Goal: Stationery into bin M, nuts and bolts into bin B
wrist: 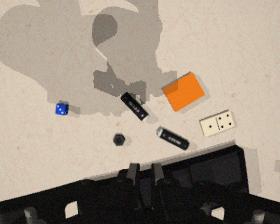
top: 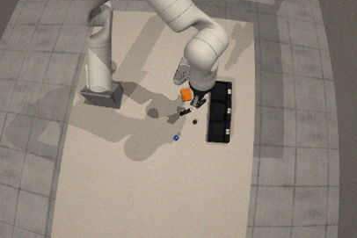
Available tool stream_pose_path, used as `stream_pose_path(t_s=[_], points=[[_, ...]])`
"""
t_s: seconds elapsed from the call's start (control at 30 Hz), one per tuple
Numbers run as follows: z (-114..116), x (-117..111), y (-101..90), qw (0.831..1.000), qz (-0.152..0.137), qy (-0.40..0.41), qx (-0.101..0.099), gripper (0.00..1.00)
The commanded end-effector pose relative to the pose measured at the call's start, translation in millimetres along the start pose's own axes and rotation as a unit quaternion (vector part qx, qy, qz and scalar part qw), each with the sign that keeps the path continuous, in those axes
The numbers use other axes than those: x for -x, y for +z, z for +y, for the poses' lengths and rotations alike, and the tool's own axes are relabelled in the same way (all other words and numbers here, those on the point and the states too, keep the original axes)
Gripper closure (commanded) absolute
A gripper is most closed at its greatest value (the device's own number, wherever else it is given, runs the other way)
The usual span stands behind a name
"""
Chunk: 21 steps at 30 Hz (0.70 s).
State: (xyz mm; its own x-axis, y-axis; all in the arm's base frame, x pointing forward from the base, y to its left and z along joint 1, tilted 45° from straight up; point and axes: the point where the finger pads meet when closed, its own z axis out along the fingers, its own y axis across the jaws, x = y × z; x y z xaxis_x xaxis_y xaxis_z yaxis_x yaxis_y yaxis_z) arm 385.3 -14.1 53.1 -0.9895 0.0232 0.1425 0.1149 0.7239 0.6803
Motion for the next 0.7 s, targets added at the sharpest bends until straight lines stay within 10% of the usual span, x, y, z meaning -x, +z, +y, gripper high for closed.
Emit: stream_pose_path(t_s=[0.0,0.27,0.67], points=[[-2.7,13.6,25.1,0.999,0.013,0.048,0.003,0.91],[-21.5,44.6,59.5,0.98,0.013,0.197,0.001,0.91],[-52.9,96.1,116.9,0.901,0.013,0.433,-0.002,0.91]])
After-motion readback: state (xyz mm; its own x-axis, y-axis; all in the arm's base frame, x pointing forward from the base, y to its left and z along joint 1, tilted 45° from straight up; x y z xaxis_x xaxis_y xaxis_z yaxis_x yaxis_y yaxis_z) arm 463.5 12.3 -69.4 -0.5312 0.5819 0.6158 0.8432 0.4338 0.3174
